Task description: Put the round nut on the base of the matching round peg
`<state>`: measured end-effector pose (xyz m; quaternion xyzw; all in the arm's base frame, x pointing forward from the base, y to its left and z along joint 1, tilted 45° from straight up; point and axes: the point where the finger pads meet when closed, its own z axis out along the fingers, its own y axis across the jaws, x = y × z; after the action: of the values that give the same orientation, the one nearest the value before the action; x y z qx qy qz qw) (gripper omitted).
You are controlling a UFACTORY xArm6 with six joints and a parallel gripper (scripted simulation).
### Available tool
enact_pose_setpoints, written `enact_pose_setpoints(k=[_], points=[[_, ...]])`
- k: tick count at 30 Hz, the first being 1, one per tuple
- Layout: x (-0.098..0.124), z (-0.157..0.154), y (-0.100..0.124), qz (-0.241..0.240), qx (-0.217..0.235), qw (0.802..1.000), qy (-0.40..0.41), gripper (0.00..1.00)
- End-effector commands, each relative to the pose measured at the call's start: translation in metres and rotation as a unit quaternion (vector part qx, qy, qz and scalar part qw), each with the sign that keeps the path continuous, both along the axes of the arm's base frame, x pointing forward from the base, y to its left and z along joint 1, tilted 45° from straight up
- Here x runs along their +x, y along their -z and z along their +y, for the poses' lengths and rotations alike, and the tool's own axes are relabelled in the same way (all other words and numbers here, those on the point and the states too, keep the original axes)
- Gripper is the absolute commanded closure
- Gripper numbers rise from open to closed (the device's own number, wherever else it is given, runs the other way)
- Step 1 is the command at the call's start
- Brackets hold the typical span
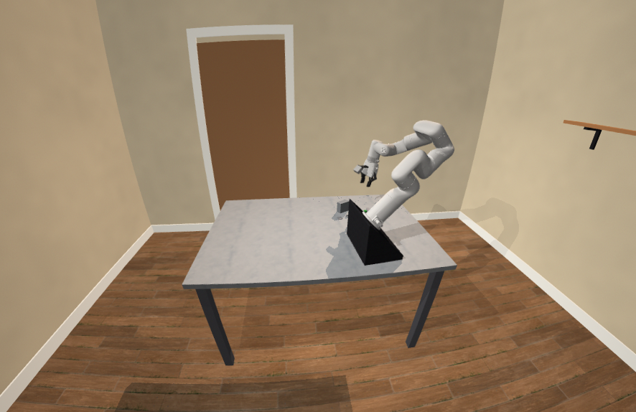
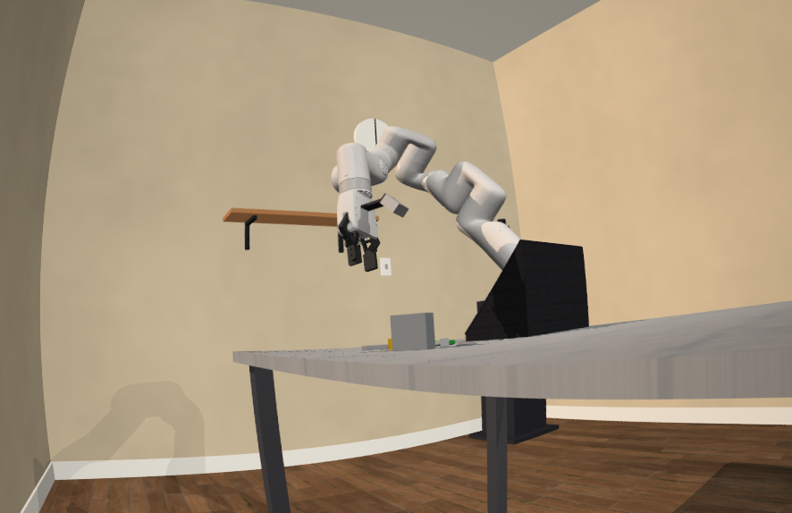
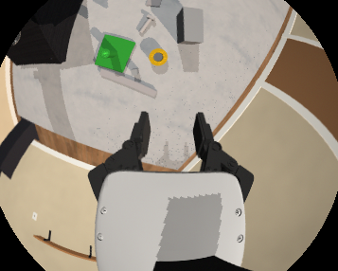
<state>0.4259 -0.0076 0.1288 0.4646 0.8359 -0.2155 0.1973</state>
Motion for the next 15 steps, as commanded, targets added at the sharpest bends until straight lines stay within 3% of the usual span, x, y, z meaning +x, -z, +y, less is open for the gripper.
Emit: enact_pose_setpoints(k=[1, 8, 10, 15], points=[[0.000, -0.002, 0.008, -0.051, -0.001, 0.996, 0.076, 0.40], [-0.003, -0.005, 0.022, -0.122, 0.003, 0.975, 0.183, 0.40], [-0.003, -0.005, 0.022, -0.122, 0.003, 0.975, 0.183, 0.40], [-0.005, -0.008, 0.032, -0.175, 0.005, 0.950, 0.260, 0.40]])
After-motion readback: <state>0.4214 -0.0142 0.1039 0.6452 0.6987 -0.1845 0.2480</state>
